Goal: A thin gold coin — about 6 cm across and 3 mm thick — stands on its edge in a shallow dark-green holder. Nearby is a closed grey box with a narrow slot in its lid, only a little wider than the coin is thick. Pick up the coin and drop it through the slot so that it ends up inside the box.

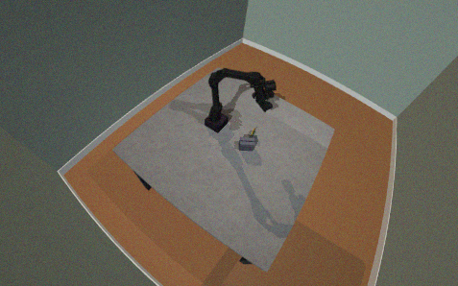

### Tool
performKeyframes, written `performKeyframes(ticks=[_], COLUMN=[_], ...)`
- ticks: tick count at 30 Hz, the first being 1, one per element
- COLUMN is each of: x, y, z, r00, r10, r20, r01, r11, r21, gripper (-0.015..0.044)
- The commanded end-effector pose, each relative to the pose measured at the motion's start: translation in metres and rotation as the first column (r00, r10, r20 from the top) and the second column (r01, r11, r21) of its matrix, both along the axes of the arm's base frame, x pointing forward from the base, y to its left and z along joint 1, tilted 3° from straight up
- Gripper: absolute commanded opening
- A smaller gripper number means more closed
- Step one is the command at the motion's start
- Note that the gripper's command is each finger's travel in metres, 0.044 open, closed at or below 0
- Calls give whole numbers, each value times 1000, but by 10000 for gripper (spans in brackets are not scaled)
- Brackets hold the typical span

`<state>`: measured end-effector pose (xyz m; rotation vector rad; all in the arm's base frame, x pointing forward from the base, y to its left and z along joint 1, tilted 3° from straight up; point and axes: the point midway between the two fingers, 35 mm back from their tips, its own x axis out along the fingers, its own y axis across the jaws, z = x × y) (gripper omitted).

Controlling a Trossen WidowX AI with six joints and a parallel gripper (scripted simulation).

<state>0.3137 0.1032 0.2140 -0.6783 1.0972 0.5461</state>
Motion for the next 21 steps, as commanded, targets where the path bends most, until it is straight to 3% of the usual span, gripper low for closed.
performKeyframes(ticks=[1,8,21], x=[-1,-15,-15], y=[-10,-28,-27], z=[-71,-123,-128], r00=[902,676,664], r10=[373,627,636], r20=[-218,-387,-393], r01=[-404,-702,-713], r11=[906,708,698], r21=[-122,-80,-76], gripper=[161,161,161])
